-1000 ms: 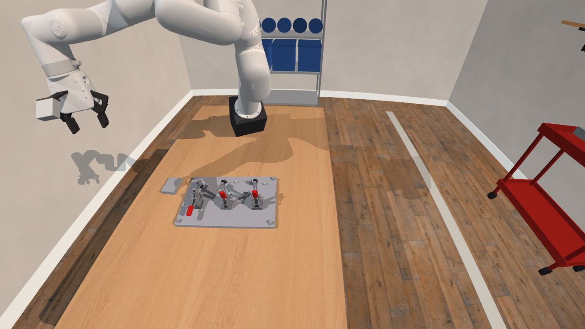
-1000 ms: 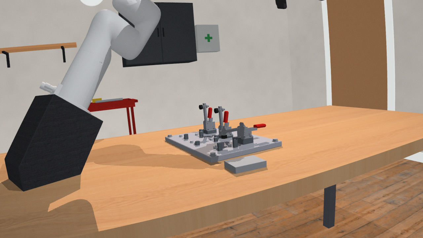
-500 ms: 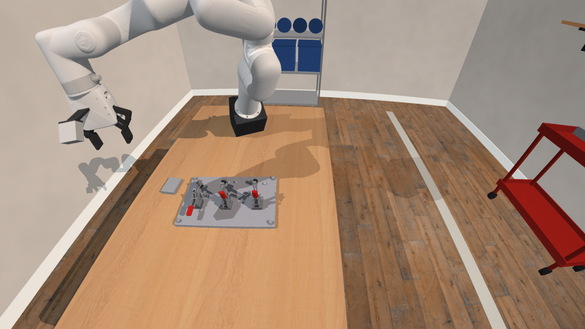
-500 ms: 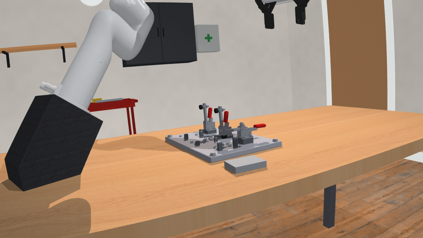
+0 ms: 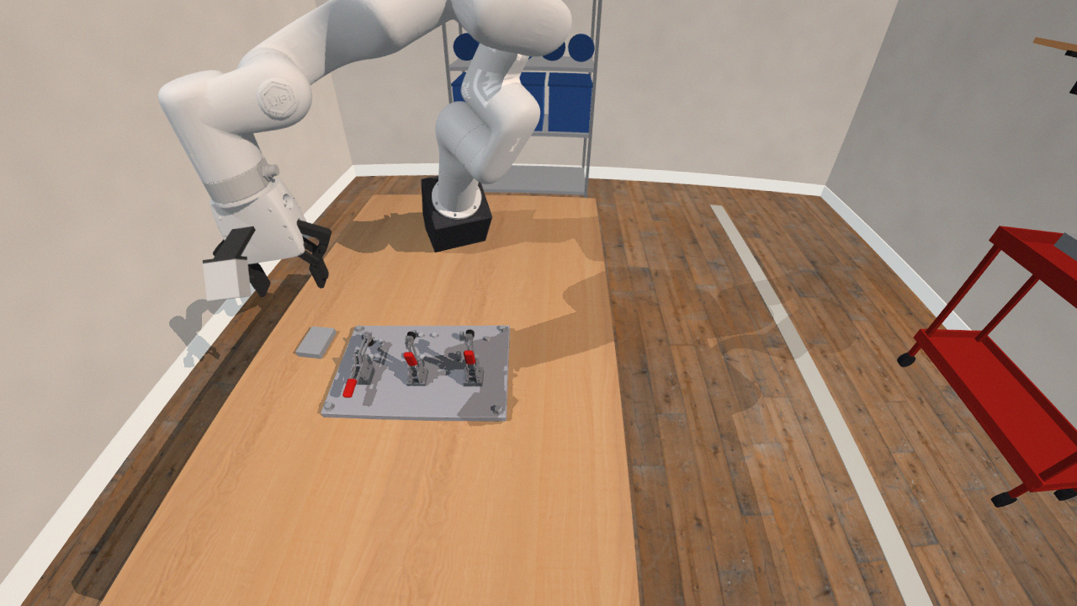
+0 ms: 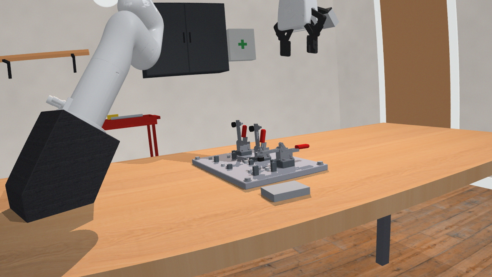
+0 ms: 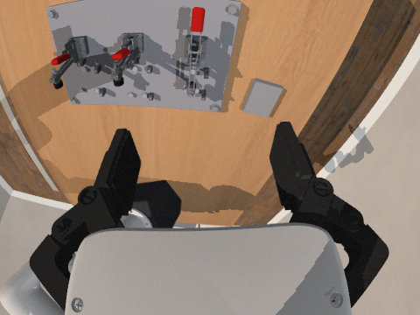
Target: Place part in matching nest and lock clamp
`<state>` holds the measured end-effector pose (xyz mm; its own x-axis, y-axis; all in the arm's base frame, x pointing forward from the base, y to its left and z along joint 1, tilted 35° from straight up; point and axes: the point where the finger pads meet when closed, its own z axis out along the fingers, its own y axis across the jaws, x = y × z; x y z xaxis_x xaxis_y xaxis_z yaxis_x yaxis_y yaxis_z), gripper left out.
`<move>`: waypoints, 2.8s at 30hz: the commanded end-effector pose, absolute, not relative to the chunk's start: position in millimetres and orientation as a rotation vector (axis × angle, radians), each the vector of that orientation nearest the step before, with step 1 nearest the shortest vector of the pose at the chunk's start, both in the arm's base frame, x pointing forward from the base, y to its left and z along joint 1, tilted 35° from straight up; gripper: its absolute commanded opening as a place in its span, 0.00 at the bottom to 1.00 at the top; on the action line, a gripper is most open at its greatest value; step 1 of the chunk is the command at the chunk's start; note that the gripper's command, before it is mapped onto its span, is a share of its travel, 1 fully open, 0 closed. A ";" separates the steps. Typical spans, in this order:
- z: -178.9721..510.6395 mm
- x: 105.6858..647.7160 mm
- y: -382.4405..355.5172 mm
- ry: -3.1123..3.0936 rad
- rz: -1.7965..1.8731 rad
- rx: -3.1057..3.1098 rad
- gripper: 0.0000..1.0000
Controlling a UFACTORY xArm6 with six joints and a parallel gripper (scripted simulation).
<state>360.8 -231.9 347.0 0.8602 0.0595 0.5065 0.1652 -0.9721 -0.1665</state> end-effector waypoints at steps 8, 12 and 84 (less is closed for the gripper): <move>337.2 351.0 -125.5 -0.075 -0.734 -2.877 1.00; 330.8 344.5 -101.6 -0.056 -0.736 -2.879 1.00; 260.4 290.9 26.2 0.059 -0.828 -2.805 0.00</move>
